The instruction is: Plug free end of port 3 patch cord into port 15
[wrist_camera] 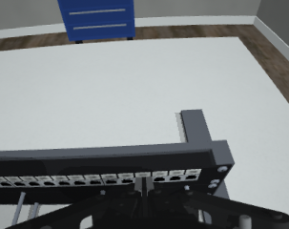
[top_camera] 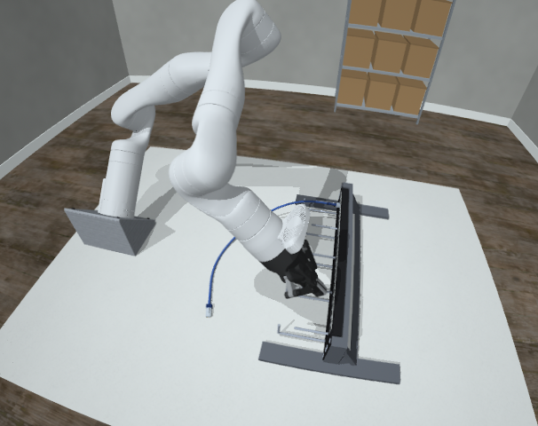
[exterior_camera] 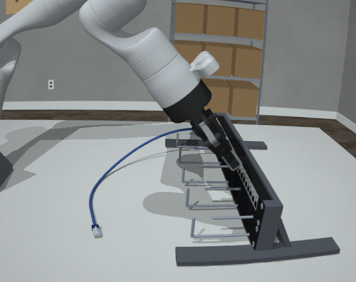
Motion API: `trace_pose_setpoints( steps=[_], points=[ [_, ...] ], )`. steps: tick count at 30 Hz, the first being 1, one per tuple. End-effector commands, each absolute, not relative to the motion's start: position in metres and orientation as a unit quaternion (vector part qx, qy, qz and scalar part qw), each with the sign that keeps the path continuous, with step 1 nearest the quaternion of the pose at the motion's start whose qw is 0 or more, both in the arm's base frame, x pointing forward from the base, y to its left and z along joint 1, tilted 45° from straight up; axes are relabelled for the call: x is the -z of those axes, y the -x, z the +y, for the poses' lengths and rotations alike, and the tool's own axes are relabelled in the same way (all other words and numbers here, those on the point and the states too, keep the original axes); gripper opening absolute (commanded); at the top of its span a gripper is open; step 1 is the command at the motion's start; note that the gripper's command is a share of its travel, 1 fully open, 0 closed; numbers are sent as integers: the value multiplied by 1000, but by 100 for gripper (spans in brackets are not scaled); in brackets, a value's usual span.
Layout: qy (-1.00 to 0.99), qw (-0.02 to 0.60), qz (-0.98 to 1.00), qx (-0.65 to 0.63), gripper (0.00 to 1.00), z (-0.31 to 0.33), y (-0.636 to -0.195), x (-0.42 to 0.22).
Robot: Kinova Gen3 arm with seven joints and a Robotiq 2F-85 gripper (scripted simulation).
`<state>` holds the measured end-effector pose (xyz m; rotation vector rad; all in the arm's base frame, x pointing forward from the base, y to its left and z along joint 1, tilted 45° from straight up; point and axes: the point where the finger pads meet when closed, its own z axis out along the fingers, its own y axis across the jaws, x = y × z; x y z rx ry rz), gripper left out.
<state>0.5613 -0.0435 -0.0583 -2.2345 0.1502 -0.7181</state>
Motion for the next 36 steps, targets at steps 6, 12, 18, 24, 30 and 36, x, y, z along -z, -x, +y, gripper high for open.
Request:
trace_pose_setpoints(
  steps=[6,12,18,24,30,36],
  points=[
    [877,384,59,283,0,-50,-557,53],
    [877,384,59,283,0,-70,-540,36],
    [877,384,59,283,0,-97,-518,13],
    [877,384,59,283,0,-124,-495,-10],
    [877,384,59,283,0,-133,-487,-17],
    [877,384,59,283,0,-134,-486,-19]
  ],
)
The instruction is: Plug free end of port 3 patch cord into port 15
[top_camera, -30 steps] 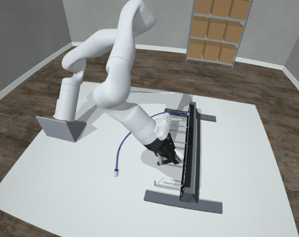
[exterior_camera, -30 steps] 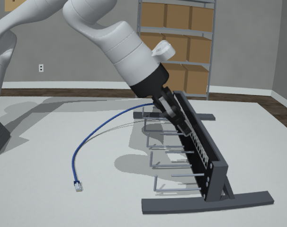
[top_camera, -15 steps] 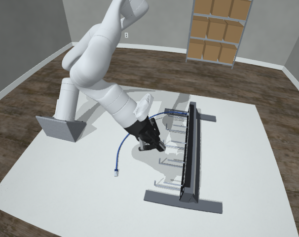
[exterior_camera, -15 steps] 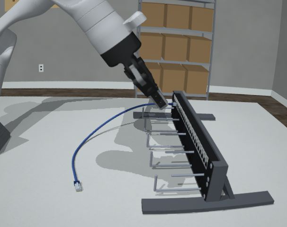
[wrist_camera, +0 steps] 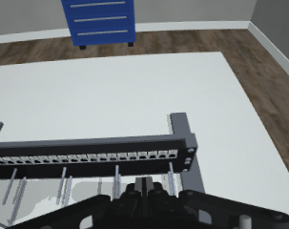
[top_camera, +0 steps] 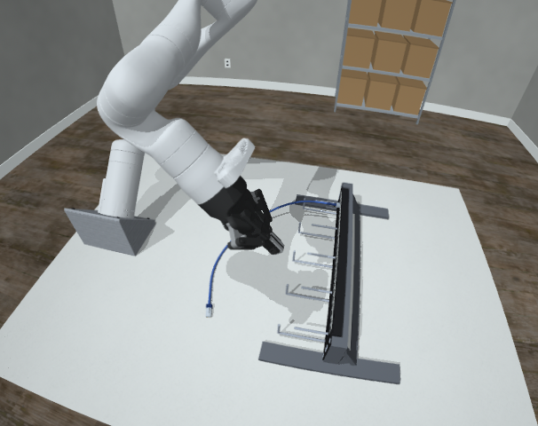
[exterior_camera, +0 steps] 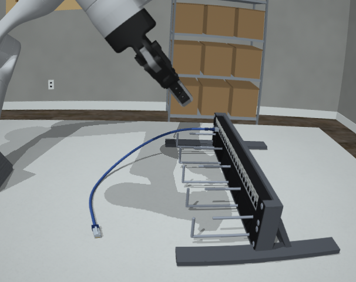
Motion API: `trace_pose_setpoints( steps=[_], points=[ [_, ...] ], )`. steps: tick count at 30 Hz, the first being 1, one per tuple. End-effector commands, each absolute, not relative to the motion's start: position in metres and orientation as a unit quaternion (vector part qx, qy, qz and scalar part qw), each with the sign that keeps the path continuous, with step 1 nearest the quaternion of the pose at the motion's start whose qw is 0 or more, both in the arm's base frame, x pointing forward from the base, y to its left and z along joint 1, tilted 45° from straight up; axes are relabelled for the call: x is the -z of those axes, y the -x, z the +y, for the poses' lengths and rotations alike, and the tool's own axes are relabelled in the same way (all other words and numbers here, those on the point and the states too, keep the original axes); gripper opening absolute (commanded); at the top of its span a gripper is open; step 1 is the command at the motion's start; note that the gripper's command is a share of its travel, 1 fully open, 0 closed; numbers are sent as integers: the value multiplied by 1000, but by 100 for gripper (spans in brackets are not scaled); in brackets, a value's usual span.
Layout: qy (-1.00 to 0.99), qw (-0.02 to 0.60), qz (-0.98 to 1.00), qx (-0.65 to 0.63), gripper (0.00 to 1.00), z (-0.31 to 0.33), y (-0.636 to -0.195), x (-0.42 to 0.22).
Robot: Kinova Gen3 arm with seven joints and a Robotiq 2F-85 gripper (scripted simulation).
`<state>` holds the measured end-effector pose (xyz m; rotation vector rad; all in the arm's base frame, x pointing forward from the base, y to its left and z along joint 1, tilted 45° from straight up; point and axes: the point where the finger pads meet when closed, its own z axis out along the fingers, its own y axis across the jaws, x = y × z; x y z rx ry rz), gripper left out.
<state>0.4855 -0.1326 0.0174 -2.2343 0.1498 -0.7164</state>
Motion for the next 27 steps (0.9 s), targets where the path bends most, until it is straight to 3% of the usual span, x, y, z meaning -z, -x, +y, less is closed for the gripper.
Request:
trace_pose_setpoints(
  steps=[1,27],
  points=[
    [877,384,59,283,0,-134,-486,-19],
    [884,353,-117,282,0,-110,-458,8]
  ],
)
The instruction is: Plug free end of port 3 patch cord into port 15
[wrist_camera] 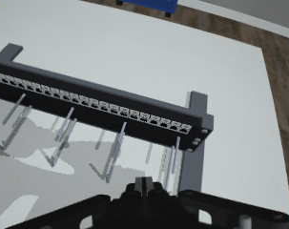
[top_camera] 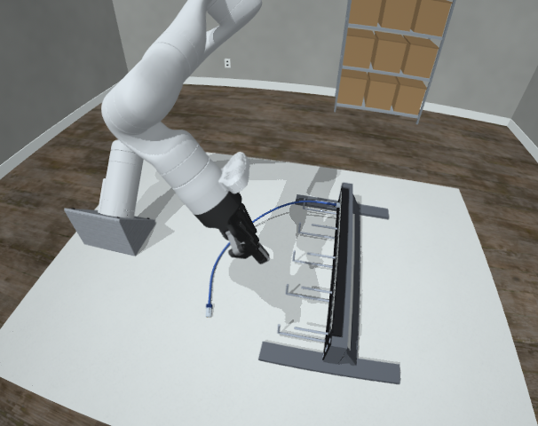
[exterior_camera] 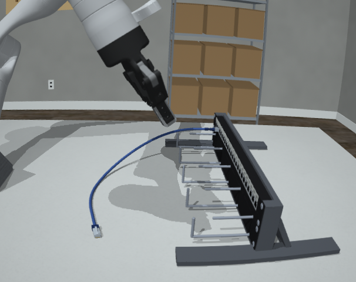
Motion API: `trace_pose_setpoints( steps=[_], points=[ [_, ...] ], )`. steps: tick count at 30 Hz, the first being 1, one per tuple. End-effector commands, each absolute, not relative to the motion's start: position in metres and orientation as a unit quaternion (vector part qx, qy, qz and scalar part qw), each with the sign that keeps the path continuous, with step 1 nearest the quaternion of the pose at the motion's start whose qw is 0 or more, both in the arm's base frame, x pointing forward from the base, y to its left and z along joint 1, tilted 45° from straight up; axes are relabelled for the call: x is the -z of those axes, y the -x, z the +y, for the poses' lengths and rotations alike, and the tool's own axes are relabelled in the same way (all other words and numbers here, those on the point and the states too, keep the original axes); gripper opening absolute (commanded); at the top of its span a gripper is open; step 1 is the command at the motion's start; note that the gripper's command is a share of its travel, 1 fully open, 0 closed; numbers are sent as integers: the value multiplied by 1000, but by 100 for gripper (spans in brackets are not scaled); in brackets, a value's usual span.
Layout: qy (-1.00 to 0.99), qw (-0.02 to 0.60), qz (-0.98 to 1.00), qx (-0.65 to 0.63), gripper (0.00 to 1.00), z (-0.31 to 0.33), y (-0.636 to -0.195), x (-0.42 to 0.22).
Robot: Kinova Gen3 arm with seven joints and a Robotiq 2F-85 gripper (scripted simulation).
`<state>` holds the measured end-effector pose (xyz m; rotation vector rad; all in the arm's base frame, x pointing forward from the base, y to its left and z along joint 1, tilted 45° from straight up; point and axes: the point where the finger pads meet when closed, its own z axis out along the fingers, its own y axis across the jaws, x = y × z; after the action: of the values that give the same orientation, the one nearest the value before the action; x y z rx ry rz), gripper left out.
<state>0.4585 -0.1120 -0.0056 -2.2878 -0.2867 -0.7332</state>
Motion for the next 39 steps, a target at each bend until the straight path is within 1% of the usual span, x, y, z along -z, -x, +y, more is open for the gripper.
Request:
trace_pose_setpoints(
  steps=[1,16,18,32,39],
  points=[
    [884,353,-117,282,0,-110,-458,8],
    [810,310,-411,280,0,-80,-407,47],
    [810,310,-411,280,0,-80,-407,47],
    [647,277,-653,280,0,-66,-359,77],
    [590,270,-707,281,0,-65,-347,85]
  ],
)
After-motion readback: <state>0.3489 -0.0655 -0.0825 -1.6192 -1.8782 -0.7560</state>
